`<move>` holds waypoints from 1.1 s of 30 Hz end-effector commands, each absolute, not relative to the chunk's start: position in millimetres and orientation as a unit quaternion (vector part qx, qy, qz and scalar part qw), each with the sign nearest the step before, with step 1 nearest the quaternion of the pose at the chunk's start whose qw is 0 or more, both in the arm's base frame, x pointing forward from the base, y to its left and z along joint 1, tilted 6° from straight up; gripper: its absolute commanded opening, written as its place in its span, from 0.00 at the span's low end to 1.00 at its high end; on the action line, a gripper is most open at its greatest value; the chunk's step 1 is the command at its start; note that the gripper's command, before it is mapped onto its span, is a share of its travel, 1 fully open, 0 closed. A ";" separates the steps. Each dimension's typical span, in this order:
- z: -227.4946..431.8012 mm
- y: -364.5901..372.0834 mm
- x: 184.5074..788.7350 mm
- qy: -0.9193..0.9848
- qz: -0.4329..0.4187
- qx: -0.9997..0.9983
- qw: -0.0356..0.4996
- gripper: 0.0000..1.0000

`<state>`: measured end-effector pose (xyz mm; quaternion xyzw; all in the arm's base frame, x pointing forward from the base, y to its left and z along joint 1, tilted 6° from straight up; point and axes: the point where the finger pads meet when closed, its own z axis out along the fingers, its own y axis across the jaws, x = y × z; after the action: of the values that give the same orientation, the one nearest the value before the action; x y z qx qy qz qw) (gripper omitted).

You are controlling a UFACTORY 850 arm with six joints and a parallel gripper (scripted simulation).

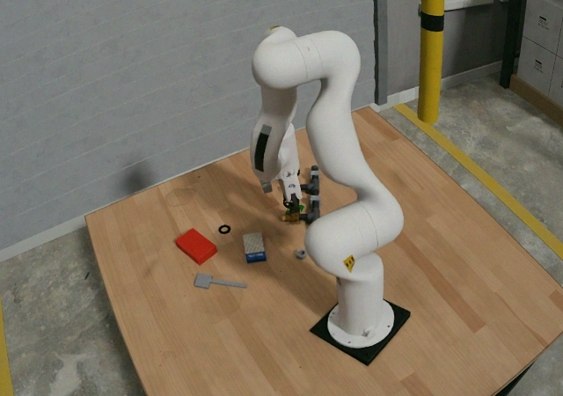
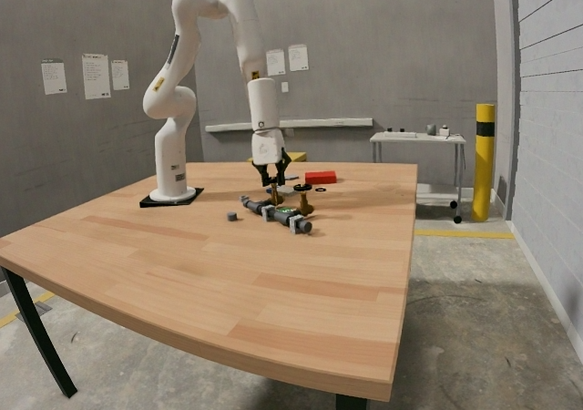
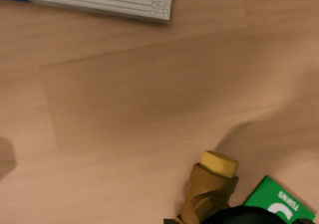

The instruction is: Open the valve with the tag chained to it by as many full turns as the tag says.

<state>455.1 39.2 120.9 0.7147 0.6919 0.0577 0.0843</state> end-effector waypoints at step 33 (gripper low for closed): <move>121.7 39.4 456.0 0.733 0.052 0.678 0.021 0.00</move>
<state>455.1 39.9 121.0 0.6791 0.7320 0.0469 0.0273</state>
